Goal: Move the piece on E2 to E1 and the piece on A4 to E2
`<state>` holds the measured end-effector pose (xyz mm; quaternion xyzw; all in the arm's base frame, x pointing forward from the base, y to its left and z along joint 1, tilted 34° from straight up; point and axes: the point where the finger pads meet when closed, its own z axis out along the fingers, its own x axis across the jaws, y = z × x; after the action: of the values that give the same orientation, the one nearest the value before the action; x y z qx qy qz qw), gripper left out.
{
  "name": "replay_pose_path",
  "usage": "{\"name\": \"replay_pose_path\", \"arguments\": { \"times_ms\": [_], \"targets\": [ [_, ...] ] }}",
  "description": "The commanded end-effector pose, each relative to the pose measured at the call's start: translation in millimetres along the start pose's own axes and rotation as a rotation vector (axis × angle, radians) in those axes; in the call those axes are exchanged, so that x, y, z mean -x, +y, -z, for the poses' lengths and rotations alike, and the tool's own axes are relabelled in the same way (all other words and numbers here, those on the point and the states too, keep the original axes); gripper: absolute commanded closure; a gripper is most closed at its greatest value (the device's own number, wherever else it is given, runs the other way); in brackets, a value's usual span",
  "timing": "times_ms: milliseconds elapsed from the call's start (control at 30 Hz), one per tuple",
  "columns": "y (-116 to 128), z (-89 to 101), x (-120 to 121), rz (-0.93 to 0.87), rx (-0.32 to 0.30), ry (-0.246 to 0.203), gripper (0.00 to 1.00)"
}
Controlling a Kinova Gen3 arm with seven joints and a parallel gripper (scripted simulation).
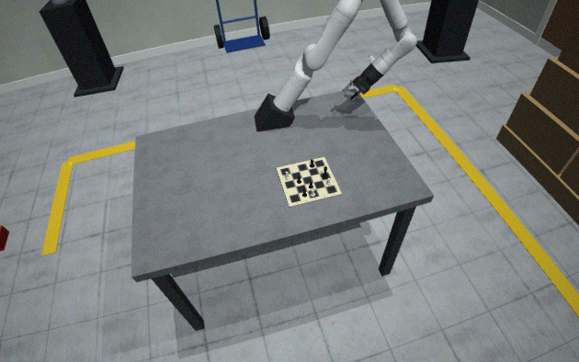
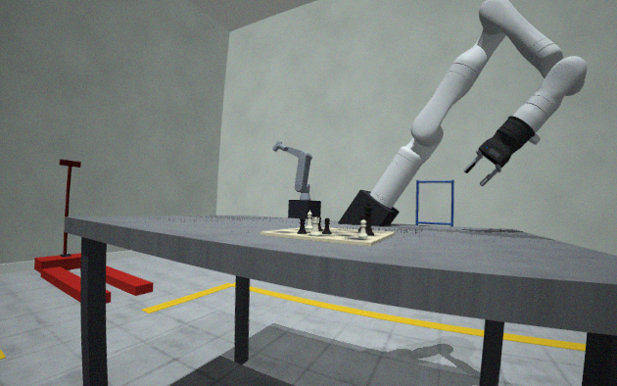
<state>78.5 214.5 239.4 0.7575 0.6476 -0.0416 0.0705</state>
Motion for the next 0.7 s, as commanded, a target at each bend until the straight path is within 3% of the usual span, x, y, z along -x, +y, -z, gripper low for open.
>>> {"name": "replay_pose_path", "arguments": {
  "times_ms": [0,500,667],
  "targets": [
    [5.0,-0.3,-2.0,-0.004,-0.003,0.0,0.0],
    [41.4,-2.9,-14.6,0.017,-0.024,0.012,0.0],
    [41.4,-2.9,-14.6,0.017,-0.024,0.012,0.0]
  ]
}}
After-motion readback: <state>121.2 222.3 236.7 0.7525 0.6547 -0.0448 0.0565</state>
